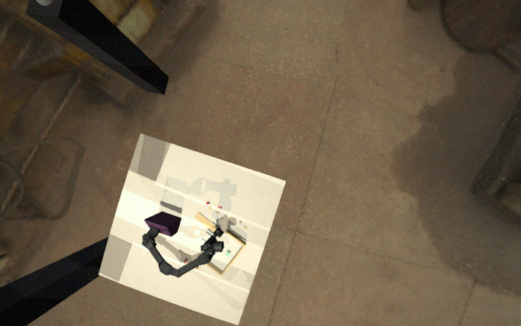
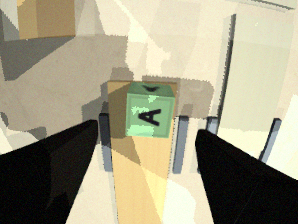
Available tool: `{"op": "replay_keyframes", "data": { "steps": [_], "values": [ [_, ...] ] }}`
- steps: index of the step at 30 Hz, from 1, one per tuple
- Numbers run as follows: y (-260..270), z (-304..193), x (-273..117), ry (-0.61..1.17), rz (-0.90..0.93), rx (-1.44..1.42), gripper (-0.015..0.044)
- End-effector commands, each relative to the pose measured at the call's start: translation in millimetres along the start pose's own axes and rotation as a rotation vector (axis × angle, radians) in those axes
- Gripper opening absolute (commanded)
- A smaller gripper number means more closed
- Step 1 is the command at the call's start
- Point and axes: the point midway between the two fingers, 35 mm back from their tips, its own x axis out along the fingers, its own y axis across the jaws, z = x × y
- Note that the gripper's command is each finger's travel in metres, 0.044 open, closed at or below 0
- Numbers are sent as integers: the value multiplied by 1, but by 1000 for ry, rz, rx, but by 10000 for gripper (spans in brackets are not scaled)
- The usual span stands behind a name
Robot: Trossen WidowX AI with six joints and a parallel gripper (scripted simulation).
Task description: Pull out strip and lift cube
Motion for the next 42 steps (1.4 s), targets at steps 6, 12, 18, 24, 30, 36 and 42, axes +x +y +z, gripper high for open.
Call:
{"op": "replay_keyframes", "data": {
  "steps": [6,12,18,24,30,36,42],
  "values": [
    [0,0,15,-2,-4,-5,250],
    [0,0,25,-2,-4,-5,250],
    [-1,0,34,-2,-5,-5,250],
    [-1,-1,44,-2,-6,-5,250],
    [-1,0,45,0,-2,3,198],
    [-1,0,45,0,-2,3,118],
    [-2,-1,43,0,-2,2,0]
  ]
}}
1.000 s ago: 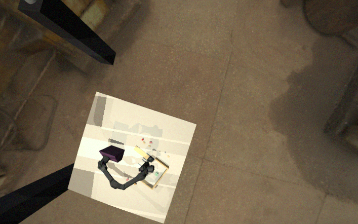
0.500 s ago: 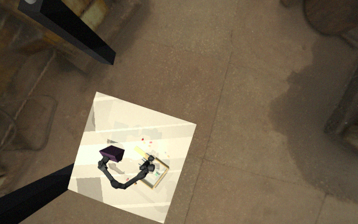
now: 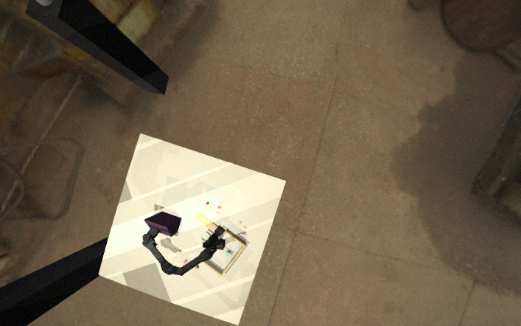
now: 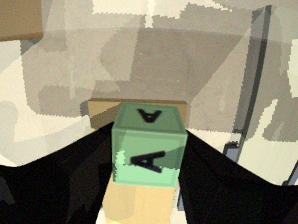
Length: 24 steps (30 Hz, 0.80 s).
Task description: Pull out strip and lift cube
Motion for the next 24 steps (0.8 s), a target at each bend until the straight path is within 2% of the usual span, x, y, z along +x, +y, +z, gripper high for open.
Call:
{"op": "replay_keyframes", "data": {
  "steps": [1,17,24],
  "values": [
    [-2,-3,-4,-1,1,0,0],
    [-28,-47,-40,0,-2,-9,0],
    [-34,-59,-43,0,-3,-10,0]
  ]
}}
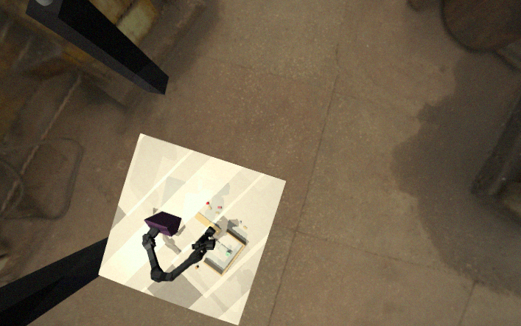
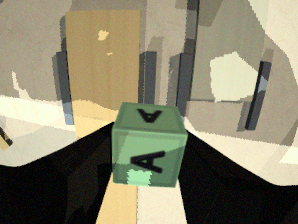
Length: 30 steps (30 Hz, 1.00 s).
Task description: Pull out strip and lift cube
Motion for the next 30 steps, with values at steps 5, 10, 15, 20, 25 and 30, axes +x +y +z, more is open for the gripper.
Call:
{"op": "replay_keyframes", "data": {
  "steps": [5,10,15,20,25,30],
  "values": [
    [-11,-20,-2,2,3,2,0],
    [-19,-35,-2,3,3,1,0],
    [-28,-50,-2,3,2,0,0],
    [-38,-65,-1,4,2,0,0],
    [-44,-76,-1,4,2,-1,0],
    [-44,-76,-26,5,3,-1,0]
  ]
}}
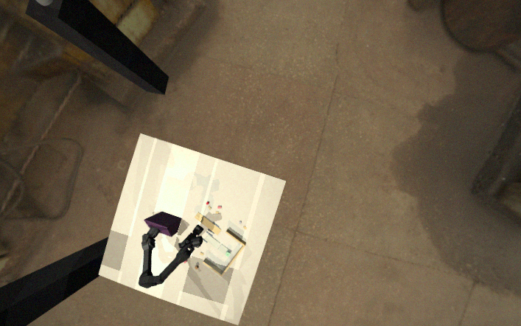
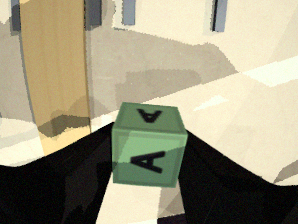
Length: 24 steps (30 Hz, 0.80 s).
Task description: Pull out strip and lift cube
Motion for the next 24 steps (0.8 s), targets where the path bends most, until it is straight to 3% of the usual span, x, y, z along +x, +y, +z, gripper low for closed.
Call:
{"op": "replay_keyframes", "data": {
  "steps": [1,24],
  "values": [
    [2,2,-25,-12,16,8,0],
    [2,1,-29,-12,16,8,0]
  ]
}}
